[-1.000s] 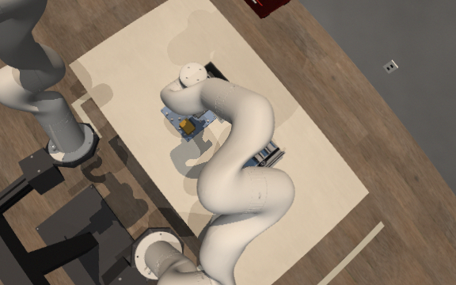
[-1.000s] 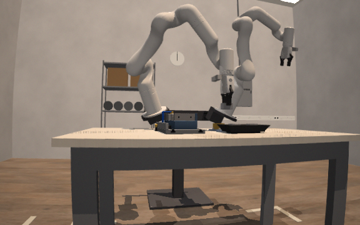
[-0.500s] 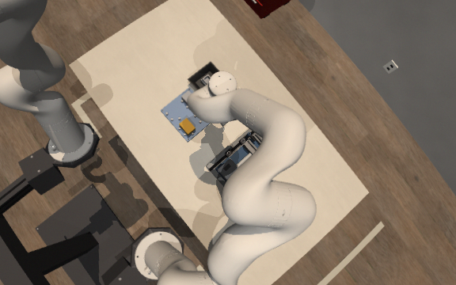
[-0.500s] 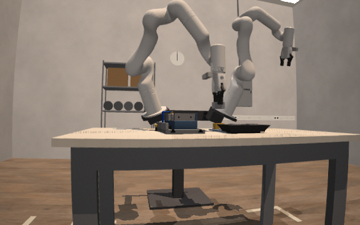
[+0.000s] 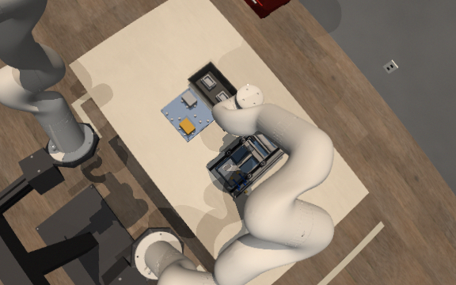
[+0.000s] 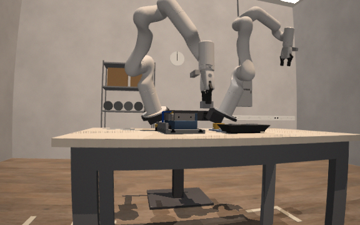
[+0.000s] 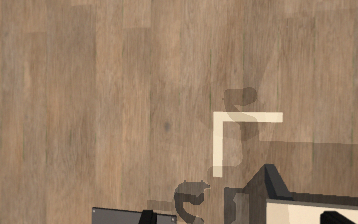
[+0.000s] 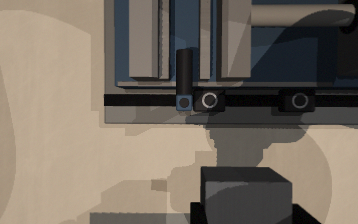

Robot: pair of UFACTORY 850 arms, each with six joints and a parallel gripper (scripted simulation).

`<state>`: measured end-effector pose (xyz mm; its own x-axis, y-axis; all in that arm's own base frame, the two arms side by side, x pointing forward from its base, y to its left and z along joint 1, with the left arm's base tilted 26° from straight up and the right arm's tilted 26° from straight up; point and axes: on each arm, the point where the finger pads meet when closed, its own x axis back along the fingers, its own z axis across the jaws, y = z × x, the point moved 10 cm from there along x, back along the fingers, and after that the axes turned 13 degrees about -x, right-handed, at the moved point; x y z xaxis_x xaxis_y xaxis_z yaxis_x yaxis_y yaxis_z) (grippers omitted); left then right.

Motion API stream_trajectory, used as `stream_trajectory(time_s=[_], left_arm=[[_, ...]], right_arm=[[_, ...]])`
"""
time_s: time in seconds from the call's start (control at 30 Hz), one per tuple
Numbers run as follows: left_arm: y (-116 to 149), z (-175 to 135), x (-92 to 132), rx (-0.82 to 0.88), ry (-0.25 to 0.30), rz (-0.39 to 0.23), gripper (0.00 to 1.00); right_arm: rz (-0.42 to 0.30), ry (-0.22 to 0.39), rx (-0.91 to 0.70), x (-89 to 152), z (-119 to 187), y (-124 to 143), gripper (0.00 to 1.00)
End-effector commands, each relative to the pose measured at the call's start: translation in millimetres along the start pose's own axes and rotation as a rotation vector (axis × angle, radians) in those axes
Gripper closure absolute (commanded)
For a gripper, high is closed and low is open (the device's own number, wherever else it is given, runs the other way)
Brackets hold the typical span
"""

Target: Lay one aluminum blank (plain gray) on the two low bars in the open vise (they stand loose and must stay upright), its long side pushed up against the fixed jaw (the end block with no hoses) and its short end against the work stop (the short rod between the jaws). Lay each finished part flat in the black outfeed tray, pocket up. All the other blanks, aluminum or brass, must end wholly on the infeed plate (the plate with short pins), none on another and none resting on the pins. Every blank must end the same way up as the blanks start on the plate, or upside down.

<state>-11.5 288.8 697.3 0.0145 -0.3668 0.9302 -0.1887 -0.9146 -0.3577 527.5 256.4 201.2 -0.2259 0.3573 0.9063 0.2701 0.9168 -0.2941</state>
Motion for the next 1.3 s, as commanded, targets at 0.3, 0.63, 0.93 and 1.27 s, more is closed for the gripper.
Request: stream_trajectory(time_s=[0.3, 0.63, 0.93, 1.27], left_arm=[[0, 0, 1, 0.0, 0.0, 0.002, 0.0], [0, 0, 1, 0.0, 0.0, 0.002, 0.0], [0, 0, 1, 0.0, 0.0, 0.002, 0.0], [0, 0, 1, 0.0, 0.0, 0.002, 0.0]], right_arm=[[0.002, -0.006, 0.001, 1, -43, -84, 1.0], [0.008, -0.01, 0.002, 2, -59, -134, 1.0], [0.008, -0.01, 0.002, 2, -59, -134, 1.0], [0.008, -0.01, 0.002, 1, -59, -134, 1.0]])
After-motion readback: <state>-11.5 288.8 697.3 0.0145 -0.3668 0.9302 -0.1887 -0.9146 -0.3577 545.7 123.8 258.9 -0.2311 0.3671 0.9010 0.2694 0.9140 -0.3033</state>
